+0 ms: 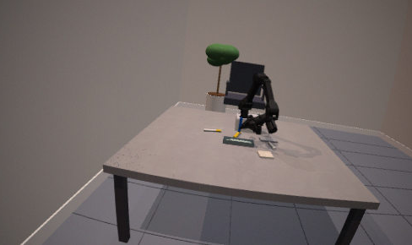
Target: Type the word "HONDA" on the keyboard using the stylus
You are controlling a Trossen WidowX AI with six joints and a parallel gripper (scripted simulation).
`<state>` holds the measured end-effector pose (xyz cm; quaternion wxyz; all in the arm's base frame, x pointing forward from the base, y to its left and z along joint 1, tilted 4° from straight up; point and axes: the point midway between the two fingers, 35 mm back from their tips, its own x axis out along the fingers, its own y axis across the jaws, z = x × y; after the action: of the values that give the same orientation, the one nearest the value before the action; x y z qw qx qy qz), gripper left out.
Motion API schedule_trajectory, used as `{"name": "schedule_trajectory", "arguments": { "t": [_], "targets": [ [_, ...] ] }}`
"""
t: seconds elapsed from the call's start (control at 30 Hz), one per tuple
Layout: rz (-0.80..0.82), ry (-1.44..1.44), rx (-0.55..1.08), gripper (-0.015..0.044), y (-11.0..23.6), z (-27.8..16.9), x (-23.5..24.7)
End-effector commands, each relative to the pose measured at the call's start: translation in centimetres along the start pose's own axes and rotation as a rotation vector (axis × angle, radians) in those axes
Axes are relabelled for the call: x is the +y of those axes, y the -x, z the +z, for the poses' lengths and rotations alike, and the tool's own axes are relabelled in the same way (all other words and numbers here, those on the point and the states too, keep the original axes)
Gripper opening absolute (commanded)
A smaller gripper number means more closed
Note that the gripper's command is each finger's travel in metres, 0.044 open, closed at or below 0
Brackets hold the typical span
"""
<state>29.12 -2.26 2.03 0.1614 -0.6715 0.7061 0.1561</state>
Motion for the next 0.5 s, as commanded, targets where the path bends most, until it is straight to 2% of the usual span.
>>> {"name": "schedule_trajectory", "arguments": {
  "t": [0.0, 0.2, 0.47],
  "targets": [
    [0.002, -0.008, -0.006, 0.0081, 0.5, -0.7, 0.0],
    [-0.064, 0.03, -0.013, 0.0058, 1.3, 0.1, -0.4],
    [-0.31, 0.173, -0.025, 0.0005, 5.7, 1.5, -1.7]
  ]
}}
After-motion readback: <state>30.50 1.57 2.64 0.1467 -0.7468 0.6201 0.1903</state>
